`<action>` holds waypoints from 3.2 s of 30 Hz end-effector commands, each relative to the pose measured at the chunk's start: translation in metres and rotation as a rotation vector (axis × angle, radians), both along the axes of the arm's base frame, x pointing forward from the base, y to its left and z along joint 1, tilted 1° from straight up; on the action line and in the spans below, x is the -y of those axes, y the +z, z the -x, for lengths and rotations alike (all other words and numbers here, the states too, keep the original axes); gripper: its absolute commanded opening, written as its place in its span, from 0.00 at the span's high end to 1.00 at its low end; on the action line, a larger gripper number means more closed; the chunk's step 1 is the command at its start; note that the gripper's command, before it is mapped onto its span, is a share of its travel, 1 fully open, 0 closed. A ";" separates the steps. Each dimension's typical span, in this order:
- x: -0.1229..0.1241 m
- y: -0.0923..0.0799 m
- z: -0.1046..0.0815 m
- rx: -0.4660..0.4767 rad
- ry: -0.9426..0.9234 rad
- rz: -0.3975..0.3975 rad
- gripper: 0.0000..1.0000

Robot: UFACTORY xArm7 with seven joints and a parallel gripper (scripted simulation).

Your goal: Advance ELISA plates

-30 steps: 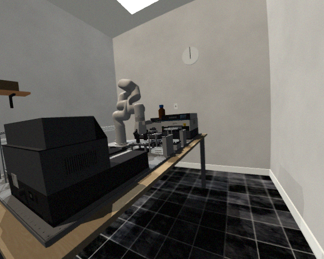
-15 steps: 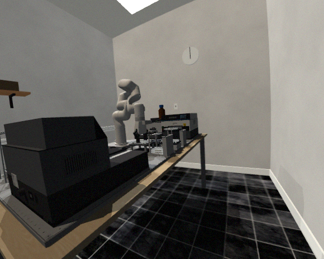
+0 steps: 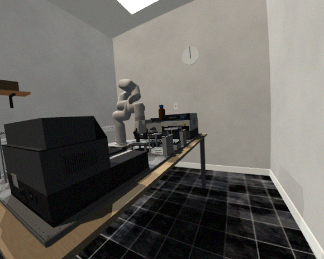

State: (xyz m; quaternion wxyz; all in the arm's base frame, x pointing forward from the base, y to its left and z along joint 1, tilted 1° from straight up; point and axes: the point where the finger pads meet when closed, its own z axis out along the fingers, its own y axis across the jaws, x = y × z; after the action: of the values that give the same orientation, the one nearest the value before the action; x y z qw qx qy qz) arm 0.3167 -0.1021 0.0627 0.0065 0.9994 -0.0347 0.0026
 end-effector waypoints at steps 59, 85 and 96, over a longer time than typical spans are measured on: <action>0.000 0.049 -0.001 0.003 0.000 0.001 1.00; -0.001 0.081 -0.001 0.003 0.000 0.001 1.00; -0.001 0.093 0.000 0.003 0.000 0.001 1.00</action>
State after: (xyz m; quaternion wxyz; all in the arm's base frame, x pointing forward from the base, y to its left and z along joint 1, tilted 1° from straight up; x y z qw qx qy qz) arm 0.3162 -0.1009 0.1508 0.0065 0.9994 -0.0347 0.0026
